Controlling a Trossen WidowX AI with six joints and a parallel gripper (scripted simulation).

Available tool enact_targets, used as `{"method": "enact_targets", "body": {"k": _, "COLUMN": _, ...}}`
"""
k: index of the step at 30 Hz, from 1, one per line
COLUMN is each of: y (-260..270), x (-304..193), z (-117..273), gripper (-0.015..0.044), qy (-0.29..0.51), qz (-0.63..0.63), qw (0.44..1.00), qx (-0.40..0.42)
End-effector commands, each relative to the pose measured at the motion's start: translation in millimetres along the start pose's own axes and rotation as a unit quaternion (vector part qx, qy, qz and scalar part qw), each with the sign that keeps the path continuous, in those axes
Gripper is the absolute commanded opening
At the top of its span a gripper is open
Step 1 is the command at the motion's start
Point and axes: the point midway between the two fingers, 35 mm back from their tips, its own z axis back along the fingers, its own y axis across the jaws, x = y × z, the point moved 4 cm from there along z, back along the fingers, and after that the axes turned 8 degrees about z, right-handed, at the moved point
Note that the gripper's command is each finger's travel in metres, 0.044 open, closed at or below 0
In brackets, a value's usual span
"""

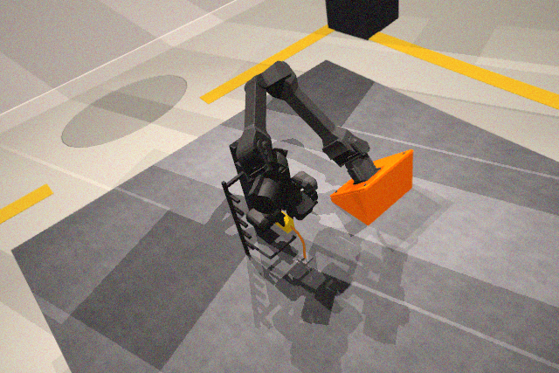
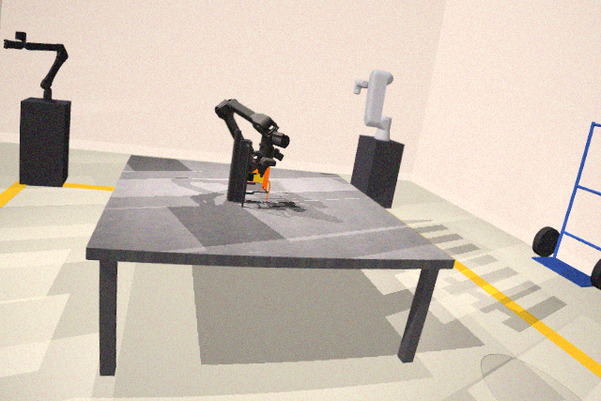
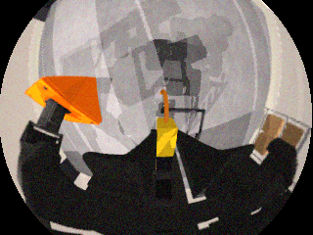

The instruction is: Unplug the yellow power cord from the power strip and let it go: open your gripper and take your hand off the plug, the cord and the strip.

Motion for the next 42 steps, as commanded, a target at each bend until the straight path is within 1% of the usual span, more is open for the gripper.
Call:
{"method": "enact_targets", "body": {"k": 1, "y": -4.3, "x": 24.0, "z": 7.0, "gripper": 0.0000, "qy": -0.027, "qz": 0.005, "qw": 1.000, "qx": -0.007}}
{"method": "enact_targets", "body": {"k": 16, "y": -5.9, "x": 48.0, "z": 12.2, "gripper": 0.0000, "qy": -0.026, "qz": 0.007, "qw": 1.000, "qx": -0.008}}
{"method": "enact_targets", "body": {"k": 17, "y": -2.6, "x": 38.6, "z": 6.6, "gripper": 0.0026, "qy": -0.023, "qz": 0.007, "qw": 1.000, "qx": -0.001}}
{"method": "enact_targets", "body": {"k": 22, "y": -2.6, "x": 38.6, "z": 6.6, "gripper": 0.0157, "qy": -0.023, "qz": 0.007, "qw": 1.000, "qx": -0.001}}
{"method": "enact_targets", "body": {"k": 31, "y": -2.6, "x": 38.6, "z": 6.6, "gripper": 0.0160, "qy": -0.023, "qz": 0.007, "qw": 1.000, "qx": -0.001}}
{"method": "enact_targets", "body": {"k": 34, "y": -2.0, "x": 39.0, "z": 15.7, "gripper": 0.0160, "qy": -0.024, "qz": 0.008, "qw": 1.000, "qx": -0.007}}
{"method": "enact_targets", "body": {"k": 42, "y": -2.0, "x": 38.3, "z": 15.7, "gripper": 0.0160, "qy": -0.024, "qz": 0.008, "qw": 1.000, "qx": -0.007}}
